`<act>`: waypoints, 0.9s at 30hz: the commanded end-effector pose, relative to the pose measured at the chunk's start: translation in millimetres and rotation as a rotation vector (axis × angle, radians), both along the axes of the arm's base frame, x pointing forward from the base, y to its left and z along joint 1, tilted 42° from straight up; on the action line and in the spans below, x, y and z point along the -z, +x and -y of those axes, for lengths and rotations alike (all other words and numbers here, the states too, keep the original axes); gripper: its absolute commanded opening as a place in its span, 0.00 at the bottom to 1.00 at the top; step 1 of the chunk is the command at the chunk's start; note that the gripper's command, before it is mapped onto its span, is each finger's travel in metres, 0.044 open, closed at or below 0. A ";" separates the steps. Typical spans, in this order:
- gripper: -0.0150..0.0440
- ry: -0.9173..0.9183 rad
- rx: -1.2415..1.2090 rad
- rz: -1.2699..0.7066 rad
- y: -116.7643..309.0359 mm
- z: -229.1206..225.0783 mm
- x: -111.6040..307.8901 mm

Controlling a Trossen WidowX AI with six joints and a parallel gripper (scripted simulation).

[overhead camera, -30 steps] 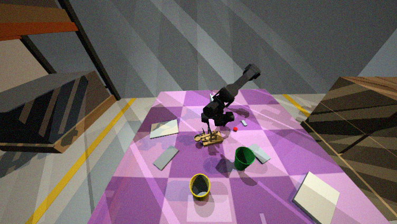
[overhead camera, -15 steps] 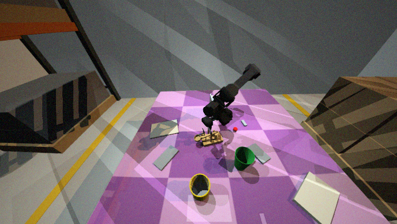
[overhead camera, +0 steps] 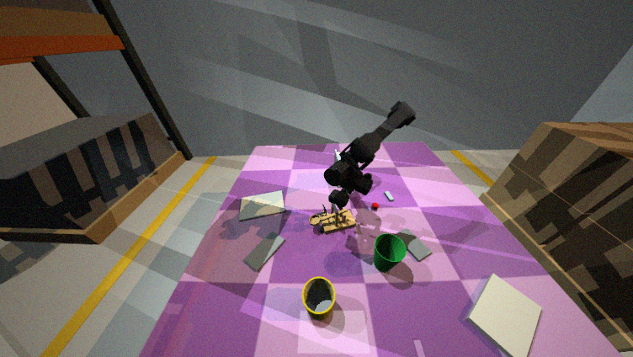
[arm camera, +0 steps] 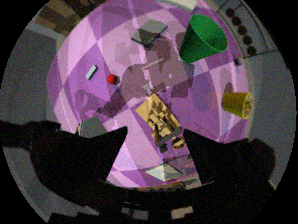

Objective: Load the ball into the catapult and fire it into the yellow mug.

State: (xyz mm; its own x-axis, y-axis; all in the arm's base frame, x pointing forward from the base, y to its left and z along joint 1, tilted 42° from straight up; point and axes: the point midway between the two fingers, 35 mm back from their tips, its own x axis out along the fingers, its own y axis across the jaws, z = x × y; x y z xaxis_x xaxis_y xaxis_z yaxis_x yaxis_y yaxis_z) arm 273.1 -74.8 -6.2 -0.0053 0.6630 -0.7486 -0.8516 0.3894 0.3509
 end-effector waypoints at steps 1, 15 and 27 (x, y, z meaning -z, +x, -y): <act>1.00 -0.001 -0.098 0.084 -0.7 0.1 -0.6; 1.00 0.004 -0.460 0.403 -1.4 0.2 -1.8; 1.00 0.005 -0.576 0.506 -0.8 -15.4 16.0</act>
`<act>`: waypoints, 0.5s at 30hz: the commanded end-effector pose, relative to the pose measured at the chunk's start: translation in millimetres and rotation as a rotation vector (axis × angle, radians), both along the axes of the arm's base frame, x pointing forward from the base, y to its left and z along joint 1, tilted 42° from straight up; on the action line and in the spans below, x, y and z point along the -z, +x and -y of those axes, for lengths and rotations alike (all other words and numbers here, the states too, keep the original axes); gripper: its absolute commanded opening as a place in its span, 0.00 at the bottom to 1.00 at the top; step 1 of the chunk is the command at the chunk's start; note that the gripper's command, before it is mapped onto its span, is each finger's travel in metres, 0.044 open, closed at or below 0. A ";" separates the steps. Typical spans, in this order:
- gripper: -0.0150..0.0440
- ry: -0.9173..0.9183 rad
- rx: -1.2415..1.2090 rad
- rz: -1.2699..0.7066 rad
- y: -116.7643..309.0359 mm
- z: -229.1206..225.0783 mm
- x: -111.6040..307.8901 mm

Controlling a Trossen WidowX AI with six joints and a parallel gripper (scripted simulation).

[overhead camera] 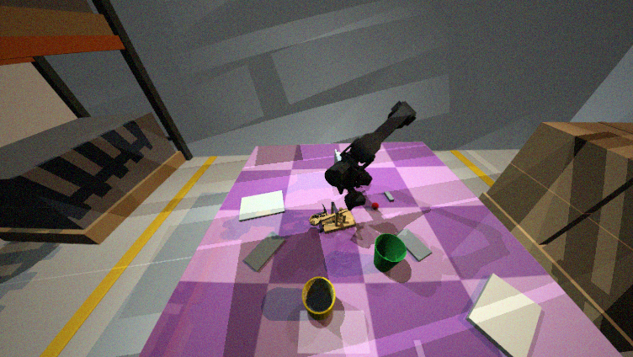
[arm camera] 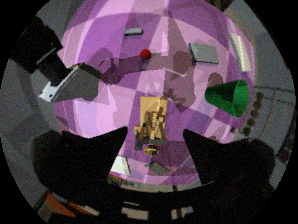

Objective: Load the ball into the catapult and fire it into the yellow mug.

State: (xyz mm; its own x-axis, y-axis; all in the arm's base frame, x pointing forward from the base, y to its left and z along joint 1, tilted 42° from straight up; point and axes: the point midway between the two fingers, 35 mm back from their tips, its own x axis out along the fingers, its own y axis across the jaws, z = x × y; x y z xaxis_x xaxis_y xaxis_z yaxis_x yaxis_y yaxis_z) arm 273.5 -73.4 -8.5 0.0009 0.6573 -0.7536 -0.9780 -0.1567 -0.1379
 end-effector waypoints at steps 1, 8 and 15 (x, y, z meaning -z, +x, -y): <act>1.00 0.009 -0.010 -0.004 -1.6 -22.9 23.3; 1.00 0.010 -0.010 -0.004 -2.3 -30.8 31.6; 1.00 0.009 -0.010 -0.004 -1.7 -37.9 40.0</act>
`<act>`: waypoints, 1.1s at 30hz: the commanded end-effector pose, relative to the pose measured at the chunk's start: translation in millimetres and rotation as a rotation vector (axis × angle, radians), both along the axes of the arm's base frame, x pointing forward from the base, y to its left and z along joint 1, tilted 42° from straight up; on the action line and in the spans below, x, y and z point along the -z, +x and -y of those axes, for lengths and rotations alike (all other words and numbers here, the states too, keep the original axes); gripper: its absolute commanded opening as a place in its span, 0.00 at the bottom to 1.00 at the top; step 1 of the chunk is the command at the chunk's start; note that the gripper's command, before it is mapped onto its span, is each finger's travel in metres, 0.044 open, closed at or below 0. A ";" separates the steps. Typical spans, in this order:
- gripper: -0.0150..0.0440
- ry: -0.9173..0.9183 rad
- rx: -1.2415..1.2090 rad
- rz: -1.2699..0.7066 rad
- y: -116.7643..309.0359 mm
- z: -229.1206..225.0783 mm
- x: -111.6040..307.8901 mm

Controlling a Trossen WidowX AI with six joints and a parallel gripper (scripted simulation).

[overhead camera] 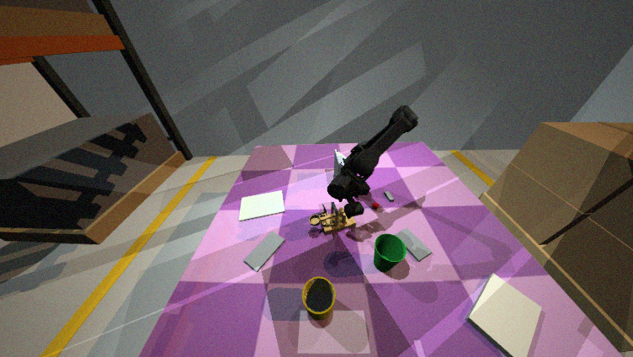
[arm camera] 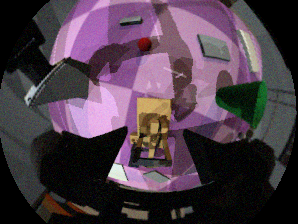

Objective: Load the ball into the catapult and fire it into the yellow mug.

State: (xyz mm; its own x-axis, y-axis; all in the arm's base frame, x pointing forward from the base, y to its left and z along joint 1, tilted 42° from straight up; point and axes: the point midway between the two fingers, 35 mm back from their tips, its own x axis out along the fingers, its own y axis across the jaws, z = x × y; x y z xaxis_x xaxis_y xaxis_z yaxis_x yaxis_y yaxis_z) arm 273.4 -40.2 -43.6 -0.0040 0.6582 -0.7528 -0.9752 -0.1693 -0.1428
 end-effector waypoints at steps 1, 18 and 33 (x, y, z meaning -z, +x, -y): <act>1.00 0.008 0.003 -0.009 -1.5 -5.8 6.1; 1.00 0.010 0.003 -0.009 -2.0 -24.6 26.5; 0.78 0.004 -0.003 -0.001 -1.3 -30.8 32.3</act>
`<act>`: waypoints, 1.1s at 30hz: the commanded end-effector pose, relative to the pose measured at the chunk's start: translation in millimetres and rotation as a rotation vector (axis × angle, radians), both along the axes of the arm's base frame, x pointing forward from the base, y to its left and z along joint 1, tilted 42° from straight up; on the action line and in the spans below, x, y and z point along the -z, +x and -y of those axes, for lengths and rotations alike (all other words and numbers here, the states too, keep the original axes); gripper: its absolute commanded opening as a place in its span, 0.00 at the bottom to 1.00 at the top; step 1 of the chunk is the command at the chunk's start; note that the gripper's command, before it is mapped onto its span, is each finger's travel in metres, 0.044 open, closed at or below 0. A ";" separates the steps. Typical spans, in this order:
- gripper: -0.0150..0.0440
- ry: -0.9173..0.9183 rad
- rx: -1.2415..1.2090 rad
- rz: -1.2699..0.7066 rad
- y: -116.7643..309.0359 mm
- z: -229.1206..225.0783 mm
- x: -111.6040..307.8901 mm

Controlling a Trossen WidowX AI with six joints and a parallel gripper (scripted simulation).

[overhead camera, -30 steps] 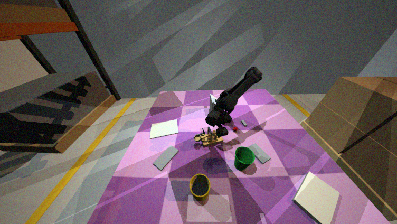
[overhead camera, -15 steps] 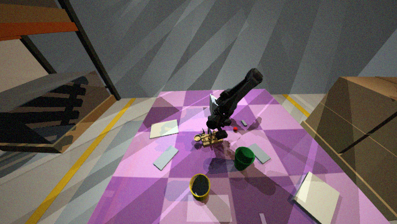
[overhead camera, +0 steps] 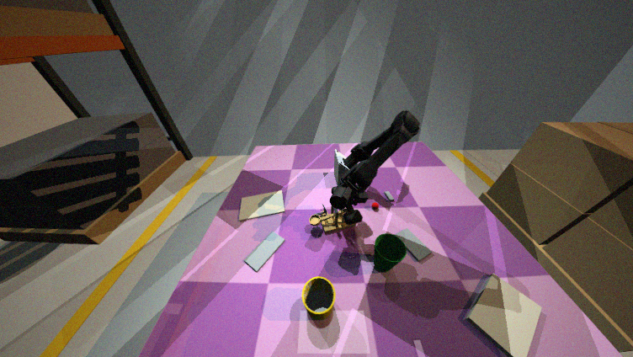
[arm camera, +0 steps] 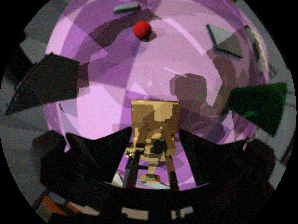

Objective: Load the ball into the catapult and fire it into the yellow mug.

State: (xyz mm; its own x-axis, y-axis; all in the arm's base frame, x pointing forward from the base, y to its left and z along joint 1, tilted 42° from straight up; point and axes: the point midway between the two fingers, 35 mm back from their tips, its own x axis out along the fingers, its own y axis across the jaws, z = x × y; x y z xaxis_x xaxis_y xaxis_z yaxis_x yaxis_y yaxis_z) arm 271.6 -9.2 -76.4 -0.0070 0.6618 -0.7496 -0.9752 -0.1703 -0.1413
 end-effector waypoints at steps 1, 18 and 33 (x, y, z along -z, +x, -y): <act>0.73 -0.001 -0.001 0.002 0.4 0.2 -0.5; 0.25 -0.003 -0.001 -0.003 -0.1 33.9 -37.4; 0.25 -0.004 0.297 -0.266 1.6 33.5 -36.2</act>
